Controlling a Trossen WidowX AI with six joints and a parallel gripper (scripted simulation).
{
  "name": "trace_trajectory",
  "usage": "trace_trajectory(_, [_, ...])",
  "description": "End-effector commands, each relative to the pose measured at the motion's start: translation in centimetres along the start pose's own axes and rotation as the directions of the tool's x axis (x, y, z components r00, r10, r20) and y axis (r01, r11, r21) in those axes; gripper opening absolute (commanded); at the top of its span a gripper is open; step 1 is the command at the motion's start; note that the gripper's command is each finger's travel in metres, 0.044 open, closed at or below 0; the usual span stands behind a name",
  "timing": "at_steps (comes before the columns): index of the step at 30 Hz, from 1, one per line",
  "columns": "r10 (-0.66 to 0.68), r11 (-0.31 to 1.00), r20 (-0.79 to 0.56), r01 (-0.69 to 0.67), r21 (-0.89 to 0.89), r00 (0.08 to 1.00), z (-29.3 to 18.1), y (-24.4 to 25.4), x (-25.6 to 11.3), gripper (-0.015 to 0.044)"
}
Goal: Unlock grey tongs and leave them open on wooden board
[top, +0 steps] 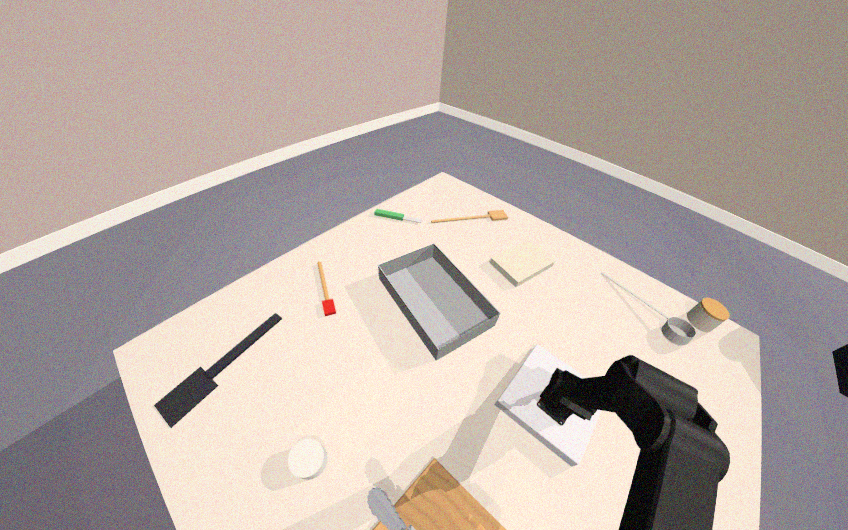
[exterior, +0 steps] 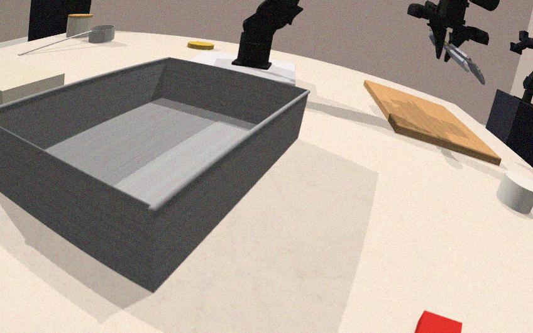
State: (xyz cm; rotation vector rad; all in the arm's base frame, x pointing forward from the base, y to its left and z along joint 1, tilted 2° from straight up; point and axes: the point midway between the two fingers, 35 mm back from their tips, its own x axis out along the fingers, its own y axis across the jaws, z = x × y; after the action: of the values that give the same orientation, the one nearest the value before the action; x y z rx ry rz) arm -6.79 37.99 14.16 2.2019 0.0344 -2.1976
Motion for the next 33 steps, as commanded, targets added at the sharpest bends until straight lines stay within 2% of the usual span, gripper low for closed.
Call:
trace_trajectory(1, [0.002, 1.000, -0.007, -0.002, 0.003, 1.000, -0.1, -0.1, 0.7, -0.0150])
trace_trajectory(33, [0.004, 1.000, -0.006, -0.004, 0.004, 1.000, -0.1, -0.1, 6.0, -0.0150])
